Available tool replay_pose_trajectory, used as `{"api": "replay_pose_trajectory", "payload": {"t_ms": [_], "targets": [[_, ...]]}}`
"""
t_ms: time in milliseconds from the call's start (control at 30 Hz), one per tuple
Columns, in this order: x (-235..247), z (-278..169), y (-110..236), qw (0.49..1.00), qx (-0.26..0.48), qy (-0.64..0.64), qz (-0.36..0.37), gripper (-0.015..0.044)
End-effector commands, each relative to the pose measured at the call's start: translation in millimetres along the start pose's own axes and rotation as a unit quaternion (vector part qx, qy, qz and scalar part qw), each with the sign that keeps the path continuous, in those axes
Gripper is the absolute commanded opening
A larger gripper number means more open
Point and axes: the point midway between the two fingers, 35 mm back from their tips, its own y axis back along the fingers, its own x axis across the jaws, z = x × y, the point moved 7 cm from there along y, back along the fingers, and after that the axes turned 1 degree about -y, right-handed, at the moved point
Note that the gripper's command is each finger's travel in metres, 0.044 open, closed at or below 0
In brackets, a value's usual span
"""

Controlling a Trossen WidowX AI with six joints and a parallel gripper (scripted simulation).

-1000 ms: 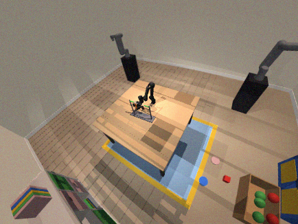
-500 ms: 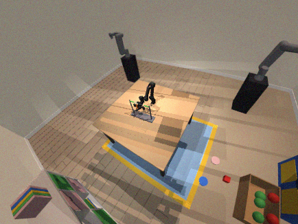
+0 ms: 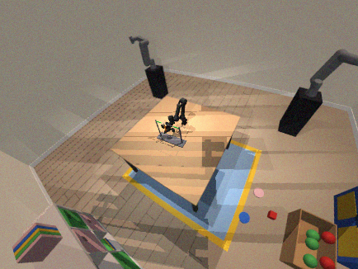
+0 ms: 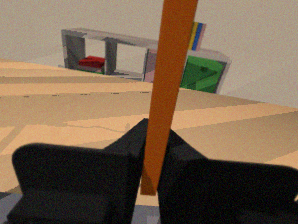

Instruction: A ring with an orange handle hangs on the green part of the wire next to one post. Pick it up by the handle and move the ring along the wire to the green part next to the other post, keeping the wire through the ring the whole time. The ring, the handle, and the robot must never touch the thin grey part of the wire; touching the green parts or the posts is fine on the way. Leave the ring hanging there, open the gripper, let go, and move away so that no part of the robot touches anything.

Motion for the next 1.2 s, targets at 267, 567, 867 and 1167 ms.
{"api": "replay_pose_trajectory", "payload": {"t_ms": [267, 567, 867, 1167], "targets": [[14, -1, 1, 1.000, 0.000, -0.001, -0.017, -0.0150], [30, -2, 0, 0.999, 0.000, -0.031, -0.019, -0.0150], [49, 0, -1, 0.997, -0.001, -0.074, -0.013, -0.0150], [65, 3, -1, 0.995, -0.001, -0.101, -0.004, -0.0150]]}}
